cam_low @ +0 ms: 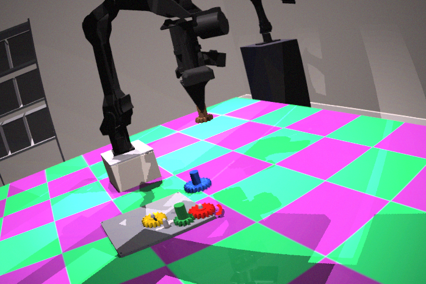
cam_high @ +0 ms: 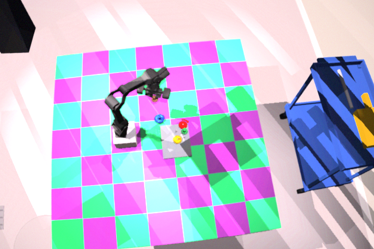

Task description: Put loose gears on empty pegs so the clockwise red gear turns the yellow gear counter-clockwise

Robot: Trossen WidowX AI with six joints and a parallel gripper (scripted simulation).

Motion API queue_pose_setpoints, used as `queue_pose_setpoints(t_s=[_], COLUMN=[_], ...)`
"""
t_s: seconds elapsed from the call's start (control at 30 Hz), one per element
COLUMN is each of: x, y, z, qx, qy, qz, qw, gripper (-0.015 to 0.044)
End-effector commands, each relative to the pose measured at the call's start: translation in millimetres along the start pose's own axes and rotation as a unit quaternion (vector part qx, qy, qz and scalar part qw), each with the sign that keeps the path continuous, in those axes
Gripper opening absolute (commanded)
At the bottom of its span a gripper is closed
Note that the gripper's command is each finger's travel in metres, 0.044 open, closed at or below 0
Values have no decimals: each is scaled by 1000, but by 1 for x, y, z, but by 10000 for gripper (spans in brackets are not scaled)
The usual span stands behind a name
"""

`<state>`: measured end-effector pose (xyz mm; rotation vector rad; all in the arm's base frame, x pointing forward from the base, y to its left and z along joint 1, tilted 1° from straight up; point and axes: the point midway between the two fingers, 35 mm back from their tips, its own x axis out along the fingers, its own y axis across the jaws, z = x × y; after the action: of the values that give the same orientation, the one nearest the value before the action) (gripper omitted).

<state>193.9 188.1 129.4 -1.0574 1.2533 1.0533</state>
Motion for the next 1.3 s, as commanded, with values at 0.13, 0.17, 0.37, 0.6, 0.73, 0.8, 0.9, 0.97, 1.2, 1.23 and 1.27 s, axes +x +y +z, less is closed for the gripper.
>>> queue_pose_setpoints(t_s=[0.13, 0.17, 0.37, 0.6, 0.73, 0.8, 0.9, 0.97, 1.2, 1.23, 1.27], x=[-4, -3, 1, 5, 8, 10, 12, 14, 18, 18, 19], y=[-6, -8, -21, -37, -46, -50, -57, -61, -76, -77, -79], z=[-2, -3, -5, -10, -13, -15, -18, -21, -28, -29, -30], qx=[6, 8, 10, 10, 10, 10, 10, 10, 22, 23, 24], qy=[-1, -1, -1, 0, 2, 3, 4, 5, 5, 5, 5], qz=[-1, -1, -2, -4, -5, -6, -7, -7, -12, -12, -12], qw=[1000, 1000, 1000, 1000, 1000, 1000, 1000, 1000, 1000, 1000, 1000], gripper=[0, 0, 0, 0, 0, 0, 0, 0, 0, 0, 0])
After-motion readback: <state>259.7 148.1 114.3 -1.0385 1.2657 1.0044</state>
